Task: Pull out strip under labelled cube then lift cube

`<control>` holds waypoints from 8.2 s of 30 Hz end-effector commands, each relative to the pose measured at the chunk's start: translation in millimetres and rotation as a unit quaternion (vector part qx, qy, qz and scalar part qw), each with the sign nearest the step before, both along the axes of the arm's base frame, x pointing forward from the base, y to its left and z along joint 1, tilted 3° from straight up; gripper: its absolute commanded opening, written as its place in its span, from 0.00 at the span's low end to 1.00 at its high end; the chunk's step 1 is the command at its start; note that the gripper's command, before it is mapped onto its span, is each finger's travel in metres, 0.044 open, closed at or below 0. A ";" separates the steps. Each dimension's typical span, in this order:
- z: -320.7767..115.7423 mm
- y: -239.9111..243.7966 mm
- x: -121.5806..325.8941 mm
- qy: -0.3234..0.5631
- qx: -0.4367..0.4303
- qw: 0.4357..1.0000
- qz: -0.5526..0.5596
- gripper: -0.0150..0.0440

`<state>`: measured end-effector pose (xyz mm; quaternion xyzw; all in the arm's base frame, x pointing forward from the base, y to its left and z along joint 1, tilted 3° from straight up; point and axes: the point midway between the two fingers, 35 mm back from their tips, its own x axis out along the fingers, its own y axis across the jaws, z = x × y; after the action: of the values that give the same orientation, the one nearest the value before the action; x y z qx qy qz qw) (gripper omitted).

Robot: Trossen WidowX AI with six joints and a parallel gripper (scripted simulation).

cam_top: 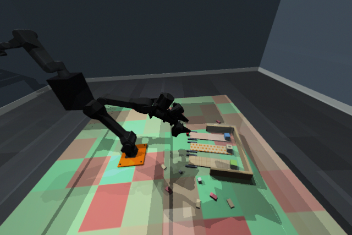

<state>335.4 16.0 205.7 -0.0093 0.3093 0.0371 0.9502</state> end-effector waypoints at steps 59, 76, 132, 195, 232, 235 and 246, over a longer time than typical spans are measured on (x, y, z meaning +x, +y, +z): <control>-151.4 26.4 61.0 0.459 0.023 0.884 -0.088 0.25; -177.9 27.8 61.0 0.459 0.023 0.884 -0.088 0.25; -181.6 28.1 61.6 0.459 0.024 0.884 -0.088 0.25; -185.7 35.7 15.2 0.461 0.024 0.883 -0.088 0.25; -185.7 42.9 -40.5 0.463 0.024 0.882 -0.088 0.25; -185.7 43.5 -45.1 0.463 0.024 0.881 -0.088 0.25; -185.5 45.6 -62.0 0.464 0.024 0.881 -0.088 0.25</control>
<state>284.6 61.0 25.1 0.0587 0.7044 -0.0381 0.7064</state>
